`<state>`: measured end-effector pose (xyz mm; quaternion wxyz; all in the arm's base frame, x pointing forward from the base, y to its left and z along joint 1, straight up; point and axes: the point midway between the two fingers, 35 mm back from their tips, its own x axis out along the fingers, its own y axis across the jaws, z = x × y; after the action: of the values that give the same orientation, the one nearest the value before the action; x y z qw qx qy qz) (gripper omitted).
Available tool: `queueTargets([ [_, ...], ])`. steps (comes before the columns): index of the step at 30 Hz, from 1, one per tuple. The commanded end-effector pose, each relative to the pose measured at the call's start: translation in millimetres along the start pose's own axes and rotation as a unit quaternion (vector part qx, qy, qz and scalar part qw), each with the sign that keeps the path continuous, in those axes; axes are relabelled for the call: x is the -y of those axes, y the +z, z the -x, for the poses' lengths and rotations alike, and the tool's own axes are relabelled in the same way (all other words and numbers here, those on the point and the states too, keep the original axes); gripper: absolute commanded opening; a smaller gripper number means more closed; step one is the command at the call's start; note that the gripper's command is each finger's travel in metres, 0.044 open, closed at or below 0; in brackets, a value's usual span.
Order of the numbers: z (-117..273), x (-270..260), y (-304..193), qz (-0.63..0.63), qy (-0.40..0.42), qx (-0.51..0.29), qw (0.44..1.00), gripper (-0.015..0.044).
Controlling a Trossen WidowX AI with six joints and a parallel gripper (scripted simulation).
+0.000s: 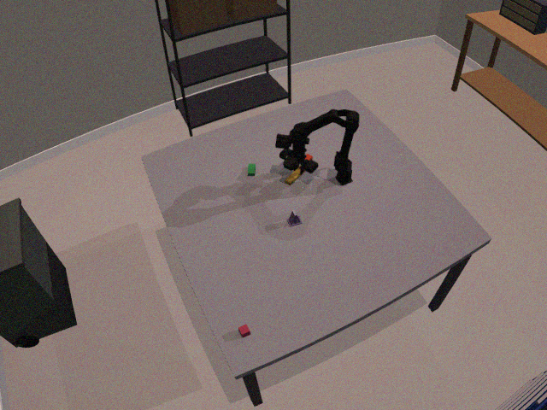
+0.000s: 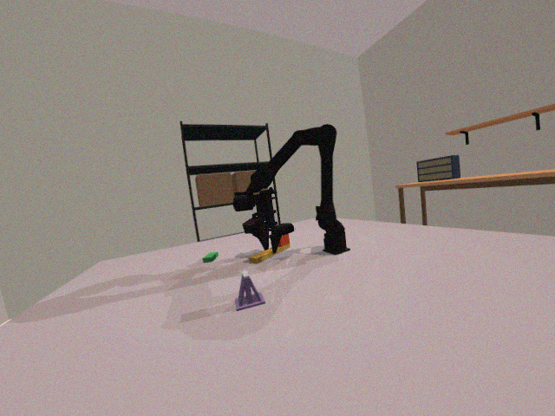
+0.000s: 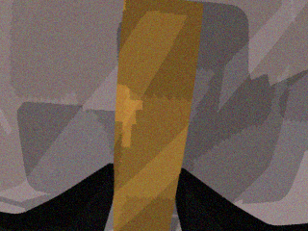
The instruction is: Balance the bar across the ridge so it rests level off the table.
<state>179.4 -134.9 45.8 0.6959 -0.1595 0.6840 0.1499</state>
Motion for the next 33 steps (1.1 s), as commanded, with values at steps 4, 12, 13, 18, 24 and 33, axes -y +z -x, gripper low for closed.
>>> queueTargets([
  [4, 2, 0, 0, 0.000, 0.000, 0.000, 1.000, 0.0052],
  [12, 21, 4, 2, 0.000, 0.000, 0.000, 1.000, 0.0000],
  [13, 23, 4, 2, 0.000, 0.000, 0.000, 1.000, 0.0000],
  [18, 36, 5, 3, -0.001, -0.001, 0.000, 1.000, 0.0000],
  [24, 51, 6, 3, -0.001, -0.001, -0.001, 1.000, 0.0000],
  [33, 75, 5, 3, -0.001, -0.001, -0.001, 1.000, 0.0000],
])
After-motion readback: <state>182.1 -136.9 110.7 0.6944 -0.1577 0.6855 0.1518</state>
